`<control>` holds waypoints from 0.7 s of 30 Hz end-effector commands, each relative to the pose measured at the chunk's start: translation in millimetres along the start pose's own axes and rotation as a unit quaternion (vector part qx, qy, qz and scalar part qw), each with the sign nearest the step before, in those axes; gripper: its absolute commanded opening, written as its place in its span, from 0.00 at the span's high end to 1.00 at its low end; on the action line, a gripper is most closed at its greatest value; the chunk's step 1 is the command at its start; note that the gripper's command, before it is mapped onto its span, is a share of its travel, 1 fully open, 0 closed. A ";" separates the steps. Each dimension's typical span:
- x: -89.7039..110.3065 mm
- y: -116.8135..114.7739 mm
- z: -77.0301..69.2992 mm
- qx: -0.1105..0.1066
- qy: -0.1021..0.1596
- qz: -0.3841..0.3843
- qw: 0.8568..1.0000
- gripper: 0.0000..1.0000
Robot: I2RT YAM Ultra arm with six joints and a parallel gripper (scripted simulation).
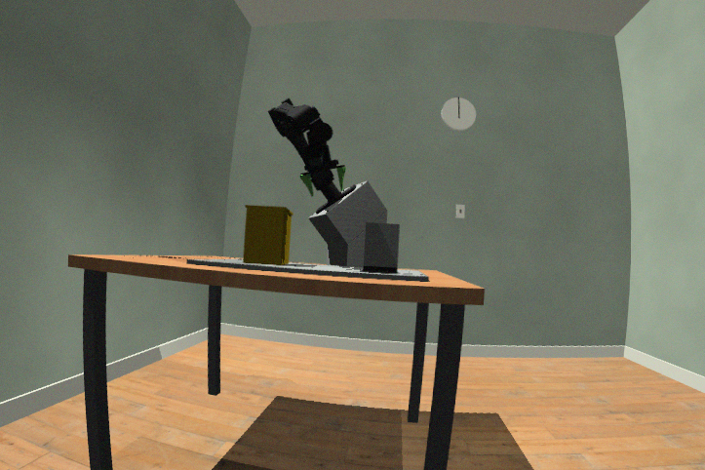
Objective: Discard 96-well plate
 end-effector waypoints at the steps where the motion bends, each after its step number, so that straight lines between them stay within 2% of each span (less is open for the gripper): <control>1: -20.8 11.0 -11.2 0.018 -0.035 0.008 0.999 0.00; 4: -30.3 22.4 -7.9 0.018 -0.035 0.008 0.999 0.00; 5: -32.9 26.9 -6.8 0.032 -0.042 0.005 0.999 0.00; 6: -35.6 31.1 -5.6 0.038 -0.044 0.003 0.998 0.00; 9: -42.6 43.0 -2.0 0.038 -0.042 0.002 0.998 0.00; 11: -48.2 52.5 0.4 0.058 -0.055 -0.002 0.997 0.00; 15: -52.9 61.1 2.8 0.057 -0.055 -0.002 0.997 0.00; 16: -55.6 63.8 -1.1 0.069 -0.070 -0.002 0.995 0.00; 17: -56.6 70.5 5.4 0.077 -0.068 -0.007 0.995 0.00; 21: -61.3 87.0 10.9 0.079 -0.062 -0.012 0.995 0.00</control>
Point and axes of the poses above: the point where the finger pads meet when closed, its own z axis out along the fingers, its own y axis across the jaws, x = y × z, the point moved 1 cm from there along -z, back along the fingers, and after that the axes turned 12 degrees about -z, right-handed, at the moved point
